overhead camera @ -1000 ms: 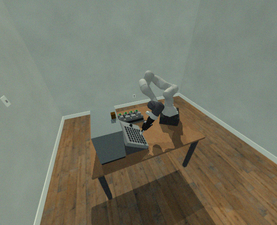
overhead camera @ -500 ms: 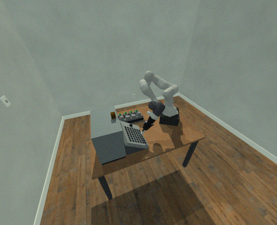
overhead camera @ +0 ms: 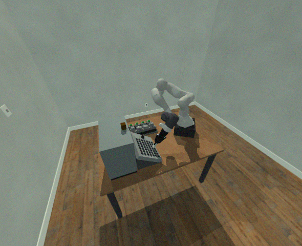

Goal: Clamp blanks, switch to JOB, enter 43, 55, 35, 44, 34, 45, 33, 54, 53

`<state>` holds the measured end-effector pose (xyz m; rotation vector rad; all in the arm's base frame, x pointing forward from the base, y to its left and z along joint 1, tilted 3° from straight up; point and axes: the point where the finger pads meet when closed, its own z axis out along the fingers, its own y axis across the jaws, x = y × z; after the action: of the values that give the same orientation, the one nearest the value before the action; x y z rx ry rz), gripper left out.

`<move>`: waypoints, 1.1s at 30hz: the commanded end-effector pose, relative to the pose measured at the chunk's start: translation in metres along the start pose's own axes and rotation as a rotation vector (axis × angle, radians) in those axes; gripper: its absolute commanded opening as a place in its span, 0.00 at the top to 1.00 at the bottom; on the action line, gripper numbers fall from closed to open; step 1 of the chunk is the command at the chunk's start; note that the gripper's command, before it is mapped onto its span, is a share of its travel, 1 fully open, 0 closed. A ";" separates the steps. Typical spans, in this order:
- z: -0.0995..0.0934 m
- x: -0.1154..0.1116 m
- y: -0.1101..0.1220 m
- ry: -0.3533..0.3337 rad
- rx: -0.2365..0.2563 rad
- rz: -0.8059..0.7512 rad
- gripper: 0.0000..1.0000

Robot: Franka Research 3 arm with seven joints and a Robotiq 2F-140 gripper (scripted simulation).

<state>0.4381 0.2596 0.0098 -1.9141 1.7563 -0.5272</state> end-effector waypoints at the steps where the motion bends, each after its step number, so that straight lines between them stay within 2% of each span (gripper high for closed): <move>1: 0.002 -0.002 0.000 -0.005 0.002 0.007 1.00; 33: 0.005 -0.002 0.000 -0.005 0.002 0.007 1.00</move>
<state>0.4402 0.2611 0.0075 -1.9099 1.7558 -0.5237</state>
